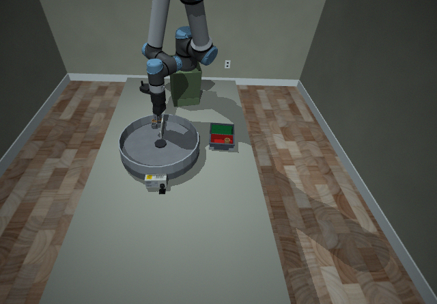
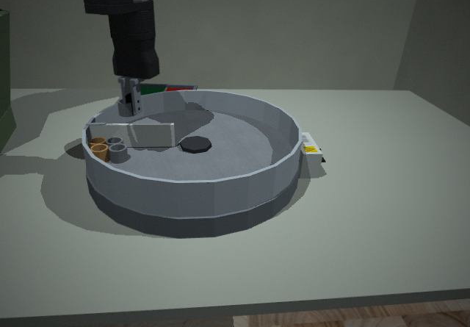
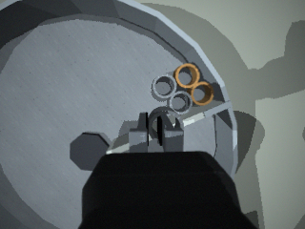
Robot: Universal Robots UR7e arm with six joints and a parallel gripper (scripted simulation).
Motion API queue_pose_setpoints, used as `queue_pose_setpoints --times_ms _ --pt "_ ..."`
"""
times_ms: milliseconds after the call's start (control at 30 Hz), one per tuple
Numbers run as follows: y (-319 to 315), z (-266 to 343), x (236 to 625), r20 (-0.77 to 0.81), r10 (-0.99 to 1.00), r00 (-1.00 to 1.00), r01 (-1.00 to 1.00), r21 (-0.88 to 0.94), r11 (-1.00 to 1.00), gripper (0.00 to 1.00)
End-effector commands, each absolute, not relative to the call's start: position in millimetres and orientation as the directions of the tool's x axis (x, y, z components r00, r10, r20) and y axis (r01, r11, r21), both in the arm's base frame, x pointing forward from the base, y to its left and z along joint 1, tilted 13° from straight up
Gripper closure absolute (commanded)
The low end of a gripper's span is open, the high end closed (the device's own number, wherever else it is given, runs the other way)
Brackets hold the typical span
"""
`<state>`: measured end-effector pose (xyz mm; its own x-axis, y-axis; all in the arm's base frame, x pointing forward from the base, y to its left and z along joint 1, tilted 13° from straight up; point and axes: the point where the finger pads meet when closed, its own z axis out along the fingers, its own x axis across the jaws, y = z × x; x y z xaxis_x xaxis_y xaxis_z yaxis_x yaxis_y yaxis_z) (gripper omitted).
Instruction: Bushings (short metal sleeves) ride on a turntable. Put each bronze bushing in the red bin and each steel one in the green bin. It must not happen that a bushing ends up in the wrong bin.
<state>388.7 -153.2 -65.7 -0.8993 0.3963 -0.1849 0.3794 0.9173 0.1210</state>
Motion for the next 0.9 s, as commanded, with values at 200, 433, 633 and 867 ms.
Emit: queue_pose_setpoints --times_ms 200,433,633,867 --pt "-154.4 -43.1 384.0 -0.185 0.396 -0.899 0.379 0.121 0.917 1.0" --pt "-154.4 -43.1 384.0 -0.185 0.396 -0.899 0.379 0.121 0.917 1.0" --pt "-95.7 -41.7 381.3 -0.185 0.396 -0.899 0.379 0.121 0.917 1.0" --pt "-60.4 -40.6 379.6 -0.185 0.396 -0.899 0.379 0.121 0.917 1.0"
